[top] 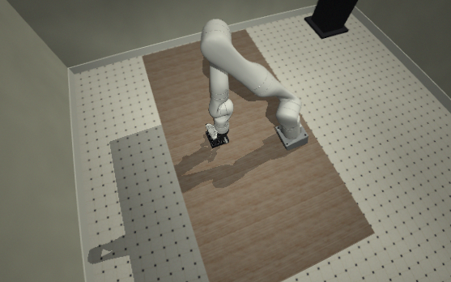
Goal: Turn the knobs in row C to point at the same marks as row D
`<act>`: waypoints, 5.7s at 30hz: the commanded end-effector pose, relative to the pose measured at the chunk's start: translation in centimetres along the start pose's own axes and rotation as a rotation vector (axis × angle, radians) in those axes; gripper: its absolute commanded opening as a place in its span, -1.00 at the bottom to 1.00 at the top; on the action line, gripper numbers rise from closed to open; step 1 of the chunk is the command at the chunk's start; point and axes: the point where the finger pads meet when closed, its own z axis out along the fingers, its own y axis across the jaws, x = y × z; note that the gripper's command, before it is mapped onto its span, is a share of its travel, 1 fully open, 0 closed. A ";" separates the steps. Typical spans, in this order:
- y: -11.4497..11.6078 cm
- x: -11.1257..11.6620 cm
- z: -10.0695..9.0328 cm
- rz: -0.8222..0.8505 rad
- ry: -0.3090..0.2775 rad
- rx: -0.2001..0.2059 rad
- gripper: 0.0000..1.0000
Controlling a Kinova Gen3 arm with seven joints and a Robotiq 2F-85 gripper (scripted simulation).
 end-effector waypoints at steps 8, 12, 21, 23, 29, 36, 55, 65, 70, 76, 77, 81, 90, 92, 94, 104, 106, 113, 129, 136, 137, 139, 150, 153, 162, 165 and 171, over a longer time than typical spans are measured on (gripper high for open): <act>0.4 -0.1 0.1 0.007 0.002 -0.008 -0.62; 0.4 -0.1 0.1 0.007 0.002 -0.008 -0.62; 0.4 -0.1 0.1 0.007 0.002 -0.008 -0.62; 0.4 -0.1 0.1 0.007 0.002 -0.008 -0.62; 0.4 -0.1 0.1 0.007 0.002 -0.008 -0.62; 0.4 -0.1 0.1 0.007 0.002 -0.008 -0.83; 0.4 -0.1 0.1 0.007 0.002 -0.008 -0.83; 0.4 -0.1 0.1 0.007 0.002 -0.008 -0.83; 0.4 -0.1 0.1 0.007 0.002 -0.008 -0.83; 0.4 0.0 0.1 0.014 0.002 -0.008 -0.83; 0.4 0.0 0.1 0.017 0.002 -0.008 -0.83; 0.4 0.0 0.1 0.030 0.002 -0.008 -0.83; 0.4 0.0 0.1 0.070 0.002 -0.008 -0.83; 0.4 0.0 0.1 0.085 0.002 -0.008 -0.83; 0.4 0.0 0.1 0.103 0.002 -0.008 -0.83; 0.4 -0.1 0.1 0.193 0.002 -0.008 -0.83; 0.4 -0.1 0.1 0.220 0.002 -0.008 -0.83; 0.4 -0.1 0.1 0.325 0.002 -0.008 -0.83; 0.3 -0.2 0.1 0.594 0.001 -0.007 -0.83; 0.3 -0.2 0.1 0.692 0.001 -0.007 -0.83; 0.3 -0.2 0.1 0.708 0.001 -0.007 -0.83; 0.3 -0.2 0.1 0.752 0.000 -0.007 -0.83; 0.3 -0.2 0.1 0.961 0.003 -0.006 -0.83; 0.3 -0.2 0.1 0.981 0.003 -0.006 -0.83; 0.3 -0.2 0.1 1.153 0.004 -0.006 -0.83; 0.3 -0.2 0.1 1.207 0.004 -0.006 -0.83; 0.3 -0.2 0.1 1.276 0.004 -0.006 -0.83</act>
